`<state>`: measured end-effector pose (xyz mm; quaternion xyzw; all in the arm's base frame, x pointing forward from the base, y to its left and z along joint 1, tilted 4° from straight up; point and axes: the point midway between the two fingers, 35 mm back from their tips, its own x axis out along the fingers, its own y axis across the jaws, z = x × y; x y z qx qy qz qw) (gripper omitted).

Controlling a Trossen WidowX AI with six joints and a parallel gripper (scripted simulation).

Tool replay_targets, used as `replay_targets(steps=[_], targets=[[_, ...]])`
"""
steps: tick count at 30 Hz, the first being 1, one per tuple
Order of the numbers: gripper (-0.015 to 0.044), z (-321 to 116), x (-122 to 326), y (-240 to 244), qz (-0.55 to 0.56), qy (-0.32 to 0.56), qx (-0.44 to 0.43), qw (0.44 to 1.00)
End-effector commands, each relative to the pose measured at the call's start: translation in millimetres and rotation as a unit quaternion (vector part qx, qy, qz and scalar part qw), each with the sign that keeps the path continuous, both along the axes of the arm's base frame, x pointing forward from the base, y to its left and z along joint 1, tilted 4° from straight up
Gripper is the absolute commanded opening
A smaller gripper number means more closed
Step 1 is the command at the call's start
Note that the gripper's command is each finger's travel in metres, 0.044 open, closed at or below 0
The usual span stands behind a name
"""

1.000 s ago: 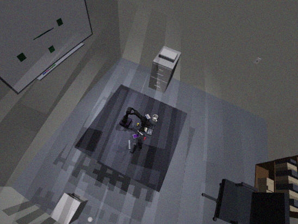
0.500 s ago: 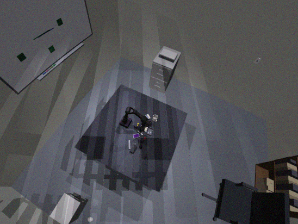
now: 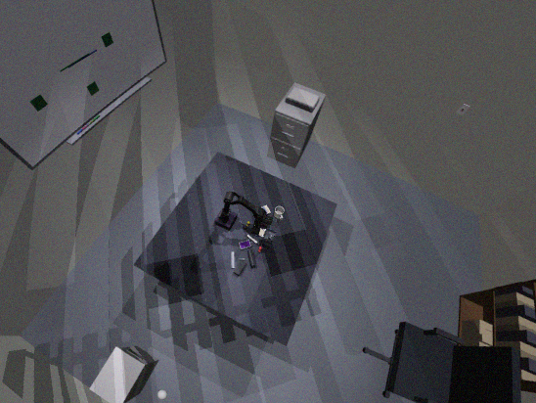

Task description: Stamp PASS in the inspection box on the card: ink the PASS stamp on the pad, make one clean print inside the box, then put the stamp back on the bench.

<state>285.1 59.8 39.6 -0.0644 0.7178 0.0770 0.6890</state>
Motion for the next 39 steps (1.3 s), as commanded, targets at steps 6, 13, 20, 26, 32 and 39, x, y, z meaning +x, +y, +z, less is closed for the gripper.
replay_targets(steps=[6,13,20,26,32,39], targets=[[0.0,9.2,12.7,-5.0,0.003,-0.005,0.003,1.0],[0.0,10.6,41.8,-25.0,0.002,-0.006,0.002,1.0],[0.0,10.1,68.5,-49.0,0.001,-0.007,0.001,1.0],[0.0,8.1,89.1,-72.5,0.0,-0.008,0.0,1.0],[0.0,5.2,105.2,-95.3,0.0,-0.008,0.0,1.0],[0.0,1.0,105.9,-96.1,0.0,-0.008,0.0,1.0]])
